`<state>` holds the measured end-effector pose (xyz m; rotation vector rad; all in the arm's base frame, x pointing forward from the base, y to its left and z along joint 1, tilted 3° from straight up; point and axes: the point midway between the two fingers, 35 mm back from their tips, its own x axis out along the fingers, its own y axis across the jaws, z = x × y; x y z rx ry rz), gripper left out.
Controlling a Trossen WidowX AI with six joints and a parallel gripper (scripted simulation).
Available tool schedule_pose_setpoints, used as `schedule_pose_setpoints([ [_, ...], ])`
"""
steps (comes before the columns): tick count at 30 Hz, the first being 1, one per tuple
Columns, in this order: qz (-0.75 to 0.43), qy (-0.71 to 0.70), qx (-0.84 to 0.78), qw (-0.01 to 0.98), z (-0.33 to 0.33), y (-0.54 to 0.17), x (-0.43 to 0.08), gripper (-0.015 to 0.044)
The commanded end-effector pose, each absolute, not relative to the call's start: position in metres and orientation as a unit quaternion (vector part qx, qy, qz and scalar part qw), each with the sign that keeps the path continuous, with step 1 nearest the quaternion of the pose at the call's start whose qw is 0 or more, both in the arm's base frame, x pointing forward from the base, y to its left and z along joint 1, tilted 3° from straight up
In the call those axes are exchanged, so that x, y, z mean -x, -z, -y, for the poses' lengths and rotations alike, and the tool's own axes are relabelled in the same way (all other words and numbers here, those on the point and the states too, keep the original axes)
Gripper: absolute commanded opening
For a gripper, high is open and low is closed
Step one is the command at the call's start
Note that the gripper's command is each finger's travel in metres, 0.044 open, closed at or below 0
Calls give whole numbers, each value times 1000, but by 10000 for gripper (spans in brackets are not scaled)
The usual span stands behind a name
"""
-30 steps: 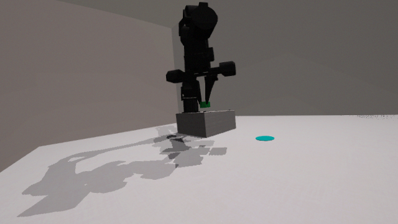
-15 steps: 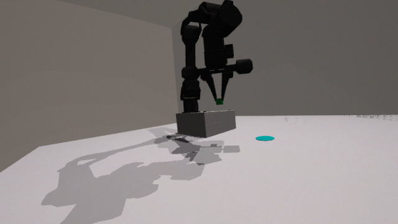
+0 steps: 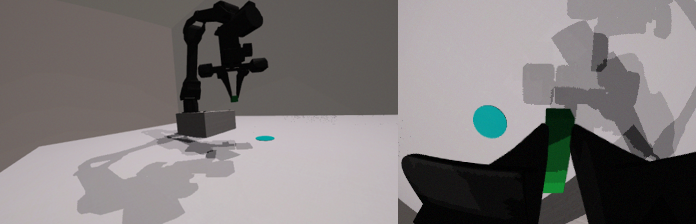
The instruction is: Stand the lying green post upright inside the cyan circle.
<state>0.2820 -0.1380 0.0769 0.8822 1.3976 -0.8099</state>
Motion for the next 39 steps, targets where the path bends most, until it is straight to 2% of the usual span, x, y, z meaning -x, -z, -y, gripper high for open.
schedule_pose_setpoints([
  [1,-606,346,-381,607,129,-78,-291,23],
  [32,-622,314,-357,623,40,-91,-337,23],
  [39,-617,317,-347,632,38,-88,-339,23],
])
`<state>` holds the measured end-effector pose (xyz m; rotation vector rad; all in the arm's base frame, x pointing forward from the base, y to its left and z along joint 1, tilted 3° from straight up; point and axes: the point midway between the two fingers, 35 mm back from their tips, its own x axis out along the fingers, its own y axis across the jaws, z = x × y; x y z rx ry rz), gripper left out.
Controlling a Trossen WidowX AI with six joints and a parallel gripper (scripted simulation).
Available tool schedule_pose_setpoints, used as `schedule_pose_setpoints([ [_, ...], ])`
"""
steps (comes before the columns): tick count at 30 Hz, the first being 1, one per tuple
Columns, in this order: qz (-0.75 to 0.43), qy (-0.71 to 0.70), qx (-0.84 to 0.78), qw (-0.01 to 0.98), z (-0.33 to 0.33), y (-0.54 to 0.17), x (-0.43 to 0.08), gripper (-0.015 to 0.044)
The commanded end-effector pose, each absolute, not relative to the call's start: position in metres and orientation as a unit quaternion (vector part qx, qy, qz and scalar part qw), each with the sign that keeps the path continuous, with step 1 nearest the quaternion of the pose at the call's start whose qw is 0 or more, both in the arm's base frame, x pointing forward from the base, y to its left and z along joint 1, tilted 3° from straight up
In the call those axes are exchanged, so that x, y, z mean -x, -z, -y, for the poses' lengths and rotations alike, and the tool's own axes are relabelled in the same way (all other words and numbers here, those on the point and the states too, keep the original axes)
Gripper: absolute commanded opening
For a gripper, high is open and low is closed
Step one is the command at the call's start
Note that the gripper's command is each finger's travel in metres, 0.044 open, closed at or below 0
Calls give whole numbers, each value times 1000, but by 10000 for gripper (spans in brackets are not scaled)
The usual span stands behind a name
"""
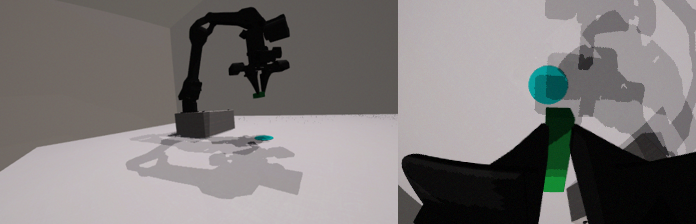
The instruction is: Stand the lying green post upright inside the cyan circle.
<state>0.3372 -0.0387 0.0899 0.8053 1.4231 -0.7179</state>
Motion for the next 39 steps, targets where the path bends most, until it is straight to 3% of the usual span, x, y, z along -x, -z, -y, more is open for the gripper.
schedule_pose_setpoints([
  [1,-615,318,-344,634,39,-87,-340,23],
  [39,-541,350,-250,723,39,-59,-359,23],
])
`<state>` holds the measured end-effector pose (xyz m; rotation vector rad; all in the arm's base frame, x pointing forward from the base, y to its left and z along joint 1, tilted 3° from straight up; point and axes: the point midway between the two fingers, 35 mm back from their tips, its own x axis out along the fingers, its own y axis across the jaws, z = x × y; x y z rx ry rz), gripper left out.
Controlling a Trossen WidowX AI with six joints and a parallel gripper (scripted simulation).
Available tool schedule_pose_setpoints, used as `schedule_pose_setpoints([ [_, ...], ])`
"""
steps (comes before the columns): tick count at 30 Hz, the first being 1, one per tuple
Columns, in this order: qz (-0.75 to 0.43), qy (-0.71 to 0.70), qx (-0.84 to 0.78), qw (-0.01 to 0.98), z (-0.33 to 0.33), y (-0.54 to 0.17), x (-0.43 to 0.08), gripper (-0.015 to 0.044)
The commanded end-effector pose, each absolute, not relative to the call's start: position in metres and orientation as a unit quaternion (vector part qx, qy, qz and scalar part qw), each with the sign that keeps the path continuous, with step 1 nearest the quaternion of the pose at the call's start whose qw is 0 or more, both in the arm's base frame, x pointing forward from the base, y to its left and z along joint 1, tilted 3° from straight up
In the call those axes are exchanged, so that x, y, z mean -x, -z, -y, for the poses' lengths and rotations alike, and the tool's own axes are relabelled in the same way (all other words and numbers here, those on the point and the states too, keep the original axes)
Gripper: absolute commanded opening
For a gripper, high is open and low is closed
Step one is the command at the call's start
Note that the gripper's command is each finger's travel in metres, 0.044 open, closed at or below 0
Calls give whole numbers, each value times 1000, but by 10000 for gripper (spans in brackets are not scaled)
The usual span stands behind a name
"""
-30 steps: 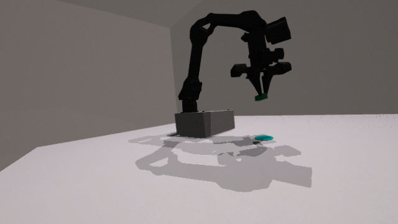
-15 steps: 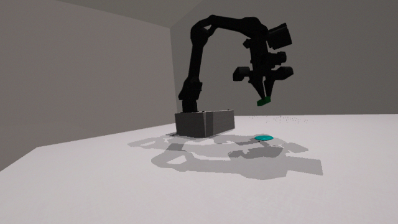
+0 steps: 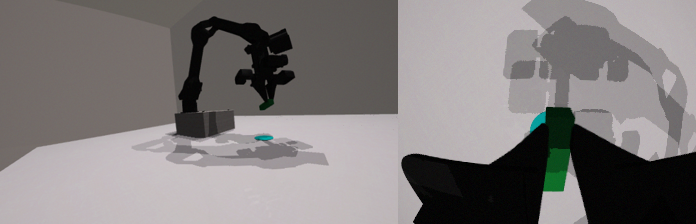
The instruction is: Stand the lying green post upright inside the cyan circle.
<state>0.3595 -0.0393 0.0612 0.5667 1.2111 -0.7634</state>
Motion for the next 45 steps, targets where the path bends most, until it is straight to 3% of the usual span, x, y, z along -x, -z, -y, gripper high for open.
schedule_pose_setpoints([
  [1,-538,350,-247,725,39,-58,-360,23],
  [45,-424,382,-160,806,33,-45,-374,23],
])
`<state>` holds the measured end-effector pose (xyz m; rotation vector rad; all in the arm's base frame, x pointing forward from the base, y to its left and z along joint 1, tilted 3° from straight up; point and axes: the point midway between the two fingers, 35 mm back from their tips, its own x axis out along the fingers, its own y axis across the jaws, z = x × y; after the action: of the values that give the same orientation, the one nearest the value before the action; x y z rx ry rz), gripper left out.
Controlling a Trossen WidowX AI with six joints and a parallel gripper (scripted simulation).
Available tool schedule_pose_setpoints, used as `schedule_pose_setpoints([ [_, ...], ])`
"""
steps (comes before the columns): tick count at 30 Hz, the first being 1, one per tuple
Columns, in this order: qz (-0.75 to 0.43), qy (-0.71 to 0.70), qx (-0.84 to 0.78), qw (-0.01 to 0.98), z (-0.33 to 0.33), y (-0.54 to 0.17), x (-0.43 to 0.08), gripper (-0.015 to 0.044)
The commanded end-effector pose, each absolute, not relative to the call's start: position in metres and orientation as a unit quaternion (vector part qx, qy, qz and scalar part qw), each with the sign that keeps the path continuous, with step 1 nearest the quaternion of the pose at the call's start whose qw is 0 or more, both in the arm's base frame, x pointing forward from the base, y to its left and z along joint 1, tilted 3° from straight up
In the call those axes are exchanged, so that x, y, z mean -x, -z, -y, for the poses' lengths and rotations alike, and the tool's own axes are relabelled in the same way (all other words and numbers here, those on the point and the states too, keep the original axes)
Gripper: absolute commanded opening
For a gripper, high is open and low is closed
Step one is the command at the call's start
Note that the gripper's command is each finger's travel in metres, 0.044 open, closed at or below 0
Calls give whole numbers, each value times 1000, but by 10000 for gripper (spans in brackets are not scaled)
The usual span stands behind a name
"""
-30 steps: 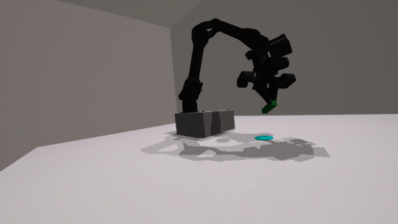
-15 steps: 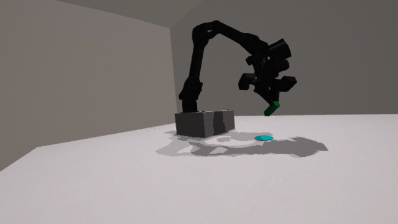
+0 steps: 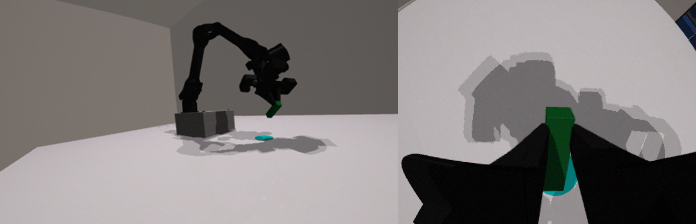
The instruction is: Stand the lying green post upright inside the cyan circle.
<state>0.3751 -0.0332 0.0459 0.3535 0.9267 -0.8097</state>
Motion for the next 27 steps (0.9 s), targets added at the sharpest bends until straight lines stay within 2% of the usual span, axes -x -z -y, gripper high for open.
schedule_pose_setpoints([
  [1,-421,382,-158,807,33,-45,-374,23],
  [27,-343,399,-120,842,26,-45,-375,23],
])
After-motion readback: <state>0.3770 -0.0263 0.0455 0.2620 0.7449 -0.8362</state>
